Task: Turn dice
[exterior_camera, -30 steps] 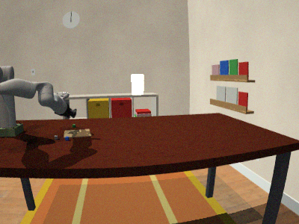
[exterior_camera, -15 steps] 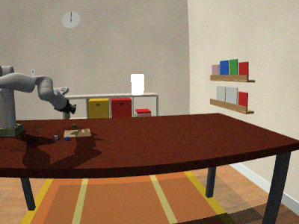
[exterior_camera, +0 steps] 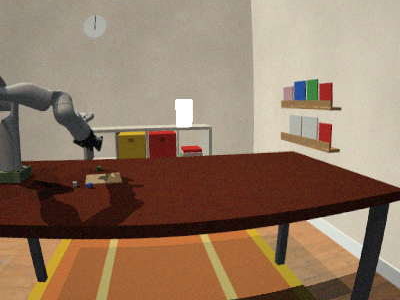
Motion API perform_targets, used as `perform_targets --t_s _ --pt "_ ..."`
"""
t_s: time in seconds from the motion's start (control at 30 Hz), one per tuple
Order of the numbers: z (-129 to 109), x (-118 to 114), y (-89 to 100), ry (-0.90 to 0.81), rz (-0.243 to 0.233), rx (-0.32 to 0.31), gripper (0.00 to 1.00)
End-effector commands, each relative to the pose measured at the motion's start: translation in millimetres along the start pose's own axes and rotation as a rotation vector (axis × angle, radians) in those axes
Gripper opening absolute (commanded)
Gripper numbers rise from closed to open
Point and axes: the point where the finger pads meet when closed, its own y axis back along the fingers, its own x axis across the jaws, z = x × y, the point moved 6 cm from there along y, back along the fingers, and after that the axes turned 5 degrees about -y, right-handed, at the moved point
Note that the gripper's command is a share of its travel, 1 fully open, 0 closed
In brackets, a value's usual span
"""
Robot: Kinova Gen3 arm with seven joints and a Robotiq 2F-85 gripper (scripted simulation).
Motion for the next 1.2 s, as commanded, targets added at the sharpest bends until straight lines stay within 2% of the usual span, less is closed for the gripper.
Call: perform_targets --t_s 0.0,0.17,0.43,0.53,0.73,0.9,1.03,1.1,1.17 --pt "-5 -1 -0.3 0.020 -0.003 -0.057 0.31" --pt "-19 -3 -5.0 0.016 0.006 -0.173 0.31" --pt "-50 -6 -16.1 0.017 0.031 -0.436 0.31" --pt "-51 -6 -16.2 0.017 0.031 -0.439 0.31" --pt "-76 -9 -29.4 0.017 0.052 -0.674 0.31" --pt "-92 -11 -38.6 0.018 0.066 -0.818 0.31" --pt "-100 -11 -44.2 0.018 0.074 -0.897 0.31" --pt "-100 -11 -44.2 0.018 0.074 -0.897 0.31" --pt "-102 -12 -46.2 0.018 0.076 -0.926 0.31"
